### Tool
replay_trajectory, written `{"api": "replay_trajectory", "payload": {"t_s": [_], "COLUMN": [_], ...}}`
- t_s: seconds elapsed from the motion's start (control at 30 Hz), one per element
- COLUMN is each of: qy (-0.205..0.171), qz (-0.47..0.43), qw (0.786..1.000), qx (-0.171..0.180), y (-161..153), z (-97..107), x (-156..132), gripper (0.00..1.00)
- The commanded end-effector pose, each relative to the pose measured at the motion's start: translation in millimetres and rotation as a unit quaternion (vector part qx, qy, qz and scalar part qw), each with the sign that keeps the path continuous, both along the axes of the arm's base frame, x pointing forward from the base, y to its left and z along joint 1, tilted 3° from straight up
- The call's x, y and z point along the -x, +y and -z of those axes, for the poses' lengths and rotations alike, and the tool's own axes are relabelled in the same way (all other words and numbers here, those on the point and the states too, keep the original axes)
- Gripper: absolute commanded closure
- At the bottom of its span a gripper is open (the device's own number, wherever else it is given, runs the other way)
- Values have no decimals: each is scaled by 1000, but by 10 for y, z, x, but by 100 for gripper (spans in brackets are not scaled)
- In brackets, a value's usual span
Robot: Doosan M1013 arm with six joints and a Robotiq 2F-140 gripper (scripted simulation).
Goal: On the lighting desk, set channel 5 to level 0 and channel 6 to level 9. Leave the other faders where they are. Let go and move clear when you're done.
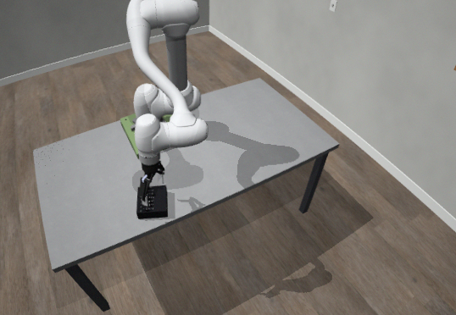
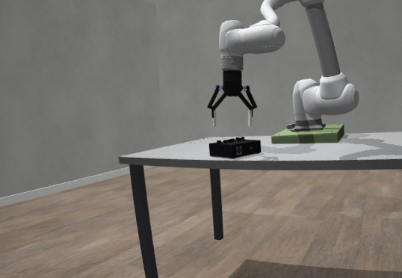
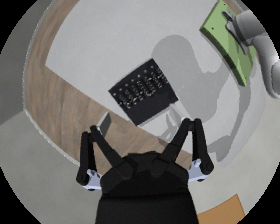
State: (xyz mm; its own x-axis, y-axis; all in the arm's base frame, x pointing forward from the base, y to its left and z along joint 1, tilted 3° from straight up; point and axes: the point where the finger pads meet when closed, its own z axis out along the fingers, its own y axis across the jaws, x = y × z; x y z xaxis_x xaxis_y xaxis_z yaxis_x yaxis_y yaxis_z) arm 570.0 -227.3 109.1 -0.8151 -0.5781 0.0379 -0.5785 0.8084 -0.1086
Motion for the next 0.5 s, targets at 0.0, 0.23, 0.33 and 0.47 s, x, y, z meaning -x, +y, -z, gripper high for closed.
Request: {"api": "replay_trajectory", "payload": {"t_s": [0.0,0.23,0.33,0.47], "qy": [7,13,13,13], "qz": [-138,-247,-247,-247], "qw": [990,968,968,968], "qx": [-17,-30,-30,-30], "y": [1,1,1,1], "z": [10,10,10,10], "x": [-5,-5,-5,-5], "gripper": [0,90,90,90]}}
